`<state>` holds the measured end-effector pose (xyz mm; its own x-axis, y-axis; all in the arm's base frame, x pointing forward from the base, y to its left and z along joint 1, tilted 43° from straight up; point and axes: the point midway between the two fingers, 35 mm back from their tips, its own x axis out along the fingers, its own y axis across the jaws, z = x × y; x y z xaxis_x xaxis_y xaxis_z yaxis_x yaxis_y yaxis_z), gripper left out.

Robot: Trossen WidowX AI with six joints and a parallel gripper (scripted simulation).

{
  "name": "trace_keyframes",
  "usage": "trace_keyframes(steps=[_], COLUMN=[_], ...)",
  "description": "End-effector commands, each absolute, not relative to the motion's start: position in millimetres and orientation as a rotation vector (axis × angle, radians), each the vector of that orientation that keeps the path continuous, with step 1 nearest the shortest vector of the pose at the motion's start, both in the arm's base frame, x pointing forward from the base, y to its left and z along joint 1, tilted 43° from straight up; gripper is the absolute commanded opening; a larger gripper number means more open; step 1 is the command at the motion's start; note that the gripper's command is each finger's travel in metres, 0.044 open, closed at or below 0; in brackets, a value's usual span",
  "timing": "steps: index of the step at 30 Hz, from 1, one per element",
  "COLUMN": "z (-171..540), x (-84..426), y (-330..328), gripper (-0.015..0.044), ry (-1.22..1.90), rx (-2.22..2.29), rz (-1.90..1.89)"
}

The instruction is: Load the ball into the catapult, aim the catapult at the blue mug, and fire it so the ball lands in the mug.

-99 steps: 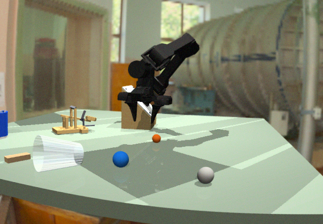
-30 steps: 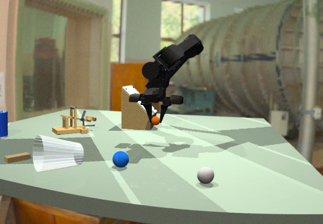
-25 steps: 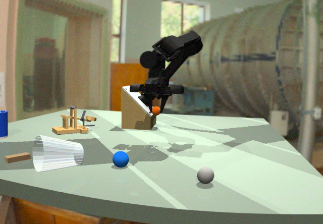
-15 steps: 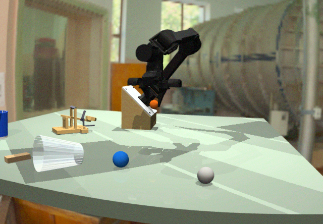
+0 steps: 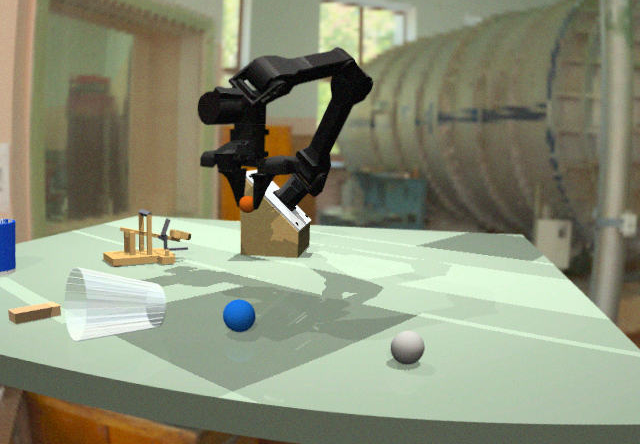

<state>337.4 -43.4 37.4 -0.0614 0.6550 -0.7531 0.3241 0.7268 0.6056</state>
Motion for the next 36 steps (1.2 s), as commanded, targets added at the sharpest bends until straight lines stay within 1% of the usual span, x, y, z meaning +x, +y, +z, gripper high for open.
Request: trace_keyframes(steps=[1, 10, 20, 32, 36], z=[15.6, -28.2, -74.1, -123.7, -126.0], x=[329.3, 303.5, 261.9, 196.6, 192.8], y=[-68.9, -109.6, -143.6, -163.9, -164.2], gripper=[0.0, 0.0, 0.0, 0.0, 0.0], ry=[1.702, 1.79, 1.881, 1.978, 1.983], rx=[0.838, 0.939, 1.066, 1.244, 1.254], rz=[0.277, 0.206, 0.159, 0.154, 0.155])
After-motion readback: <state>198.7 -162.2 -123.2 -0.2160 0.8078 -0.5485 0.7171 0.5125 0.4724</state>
